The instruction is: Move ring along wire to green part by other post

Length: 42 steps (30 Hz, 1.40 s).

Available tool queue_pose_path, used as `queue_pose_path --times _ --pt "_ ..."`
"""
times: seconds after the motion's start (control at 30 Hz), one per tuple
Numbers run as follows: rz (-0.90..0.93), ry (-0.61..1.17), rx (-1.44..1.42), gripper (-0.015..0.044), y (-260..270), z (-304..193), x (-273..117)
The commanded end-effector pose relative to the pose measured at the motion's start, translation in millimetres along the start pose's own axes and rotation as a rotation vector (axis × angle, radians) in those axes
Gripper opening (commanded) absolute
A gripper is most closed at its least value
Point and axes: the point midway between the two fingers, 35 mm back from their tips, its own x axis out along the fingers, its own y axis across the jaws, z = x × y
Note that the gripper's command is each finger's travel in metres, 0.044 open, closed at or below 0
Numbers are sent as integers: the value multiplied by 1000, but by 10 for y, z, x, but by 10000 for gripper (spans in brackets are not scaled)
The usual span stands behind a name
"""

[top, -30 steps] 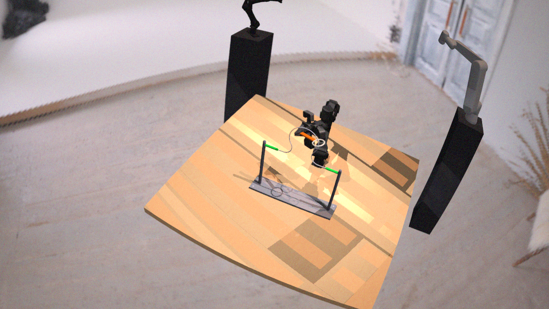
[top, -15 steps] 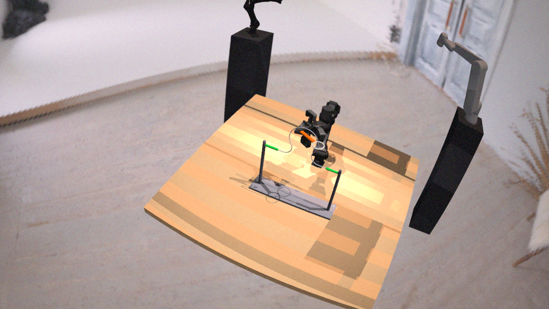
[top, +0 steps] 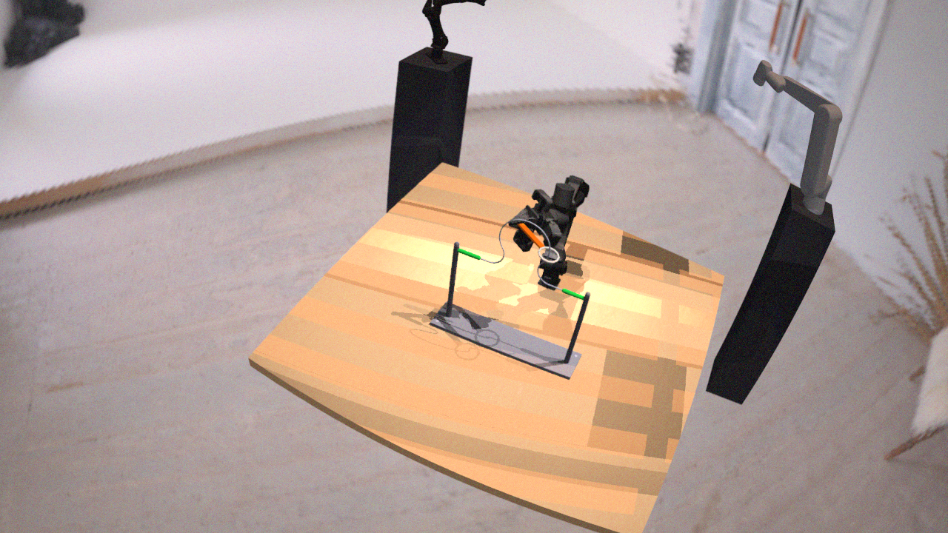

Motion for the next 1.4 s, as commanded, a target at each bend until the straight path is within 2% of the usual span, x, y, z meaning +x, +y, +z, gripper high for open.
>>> queue_pose_path --times 0.0,0.8,1.37 --pt "-26 -8 -47 -150 -8 2 -1" --pt "-165 -35 -263 -150 -69 3 7" --pt "-108 -22 -174 -150 210 -83 25"
